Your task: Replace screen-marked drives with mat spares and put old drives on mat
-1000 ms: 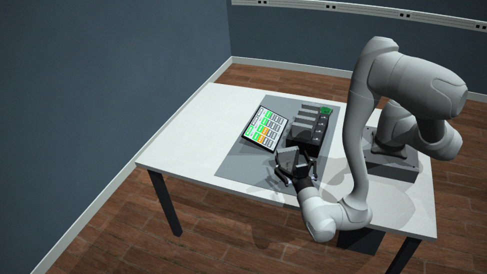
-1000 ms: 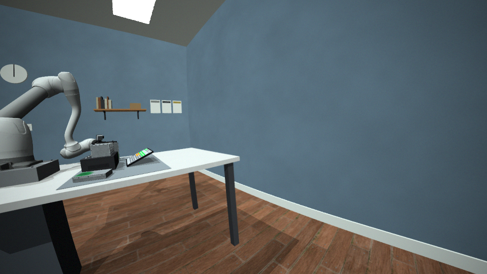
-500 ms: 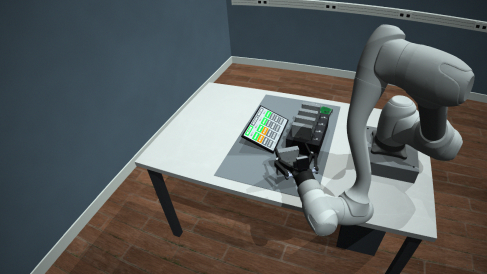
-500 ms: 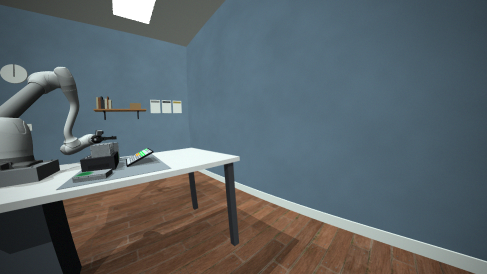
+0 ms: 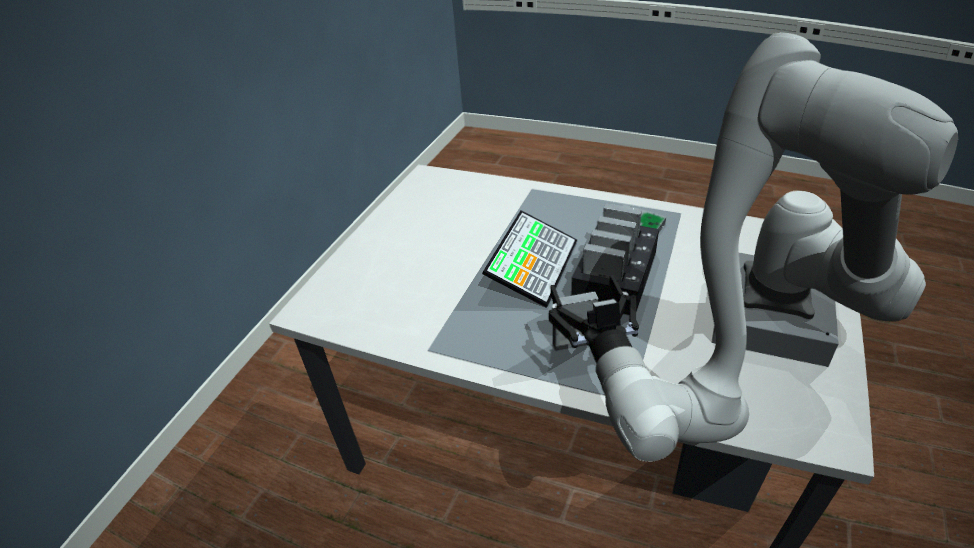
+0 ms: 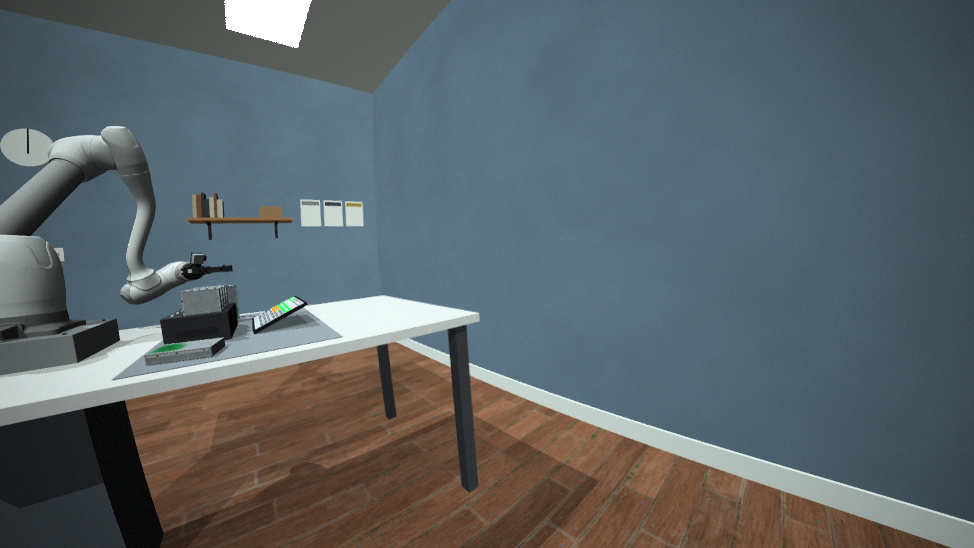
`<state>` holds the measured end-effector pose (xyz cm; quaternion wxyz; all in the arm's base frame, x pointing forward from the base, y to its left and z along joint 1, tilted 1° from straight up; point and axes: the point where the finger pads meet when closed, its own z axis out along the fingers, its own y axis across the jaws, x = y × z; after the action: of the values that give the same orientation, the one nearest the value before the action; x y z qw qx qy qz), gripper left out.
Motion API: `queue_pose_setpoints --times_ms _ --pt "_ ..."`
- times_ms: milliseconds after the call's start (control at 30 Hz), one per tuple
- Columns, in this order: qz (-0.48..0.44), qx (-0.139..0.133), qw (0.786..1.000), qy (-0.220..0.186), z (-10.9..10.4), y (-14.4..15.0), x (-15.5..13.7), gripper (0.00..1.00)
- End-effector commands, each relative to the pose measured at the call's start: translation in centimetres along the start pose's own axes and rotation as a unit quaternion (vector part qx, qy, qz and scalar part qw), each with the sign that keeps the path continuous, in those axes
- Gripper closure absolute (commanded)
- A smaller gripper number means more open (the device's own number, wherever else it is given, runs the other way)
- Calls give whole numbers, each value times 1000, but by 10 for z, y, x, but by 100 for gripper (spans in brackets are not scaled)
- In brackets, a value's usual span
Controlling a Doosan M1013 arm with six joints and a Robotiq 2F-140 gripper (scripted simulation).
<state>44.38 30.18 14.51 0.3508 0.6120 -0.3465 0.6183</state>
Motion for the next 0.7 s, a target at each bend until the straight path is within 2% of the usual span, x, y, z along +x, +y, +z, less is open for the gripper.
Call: queue_pose_setpoints --times_ms 0,667 --pt "0 0 1000 0 0 0 2 11" --pt "0 0 1000 -2 0 0 10 11"
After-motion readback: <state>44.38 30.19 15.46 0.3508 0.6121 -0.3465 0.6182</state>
